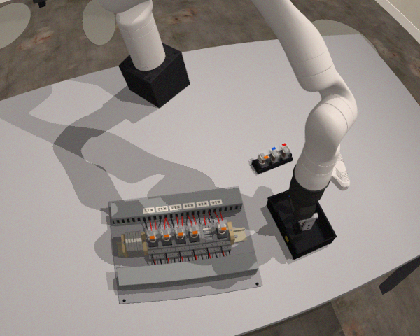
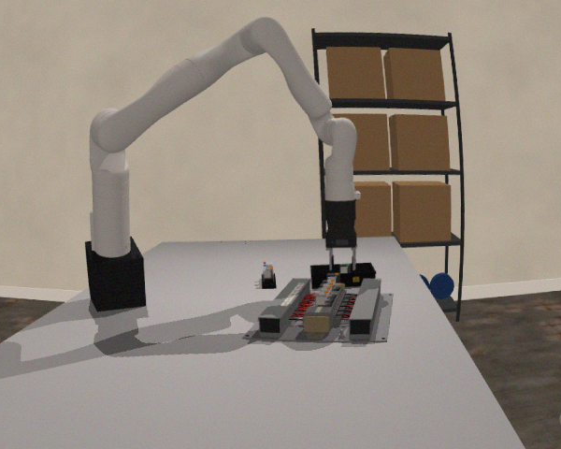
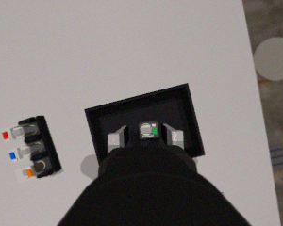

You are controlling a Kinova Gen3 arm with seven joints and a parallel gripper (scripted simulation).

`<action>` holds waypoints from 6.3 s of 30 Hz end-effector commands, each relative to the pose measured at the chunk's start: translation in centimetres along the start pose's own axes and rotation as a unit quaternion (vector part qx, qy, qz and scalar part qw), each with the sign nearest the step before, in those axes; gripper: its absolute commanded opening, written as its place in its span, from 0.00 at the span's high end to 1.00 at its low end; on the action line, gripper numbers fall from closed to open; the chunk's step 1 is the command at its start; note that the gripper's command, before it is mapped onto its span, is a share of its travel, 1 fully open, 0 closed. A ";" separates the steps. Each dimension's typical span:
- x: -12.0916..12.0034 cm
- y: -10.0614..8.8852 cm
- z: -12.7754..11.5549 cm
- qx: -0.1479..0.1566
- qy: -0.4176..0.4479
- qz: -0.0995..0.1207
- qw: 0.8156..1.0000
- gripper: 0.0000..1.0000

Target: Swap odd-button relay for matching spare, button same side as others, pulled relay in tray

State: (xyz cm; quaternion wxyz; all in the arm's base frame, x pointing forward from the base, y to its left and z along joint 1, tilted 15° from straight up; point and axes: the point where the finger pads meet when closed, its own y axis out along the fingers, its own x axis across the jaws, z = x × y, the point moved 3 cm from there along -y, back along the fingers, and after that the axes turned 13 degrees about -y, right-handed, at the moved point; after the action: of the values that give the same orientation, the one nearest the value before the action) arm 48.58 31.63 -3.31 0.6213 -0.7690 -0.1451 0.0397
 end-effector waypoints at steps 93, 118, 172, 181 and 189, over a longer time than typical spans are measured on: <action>0.2 -9.6 0.2 0.001 0.000 -0.002 1.000 0.00; 0.2 -8.5 0.2 0.001 0.000 -0.002 1.000 0.00; -6.6 -8.6 -1.6 0.000 -0.126 -0.001 0.992 0.00; -8.8 -8.6 -2.5 -0.001 -0.131 0.001 0.991 0.00; -11.9 -9.2 -3.2 0.000 -0.132 -0.001 0.991 0.00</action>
State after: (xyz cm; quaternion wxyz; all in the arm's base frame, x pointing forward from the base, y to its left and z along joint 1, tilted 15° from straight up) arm 37.37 27.14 4.42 0.5954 -0.7592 -0.2229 0.1394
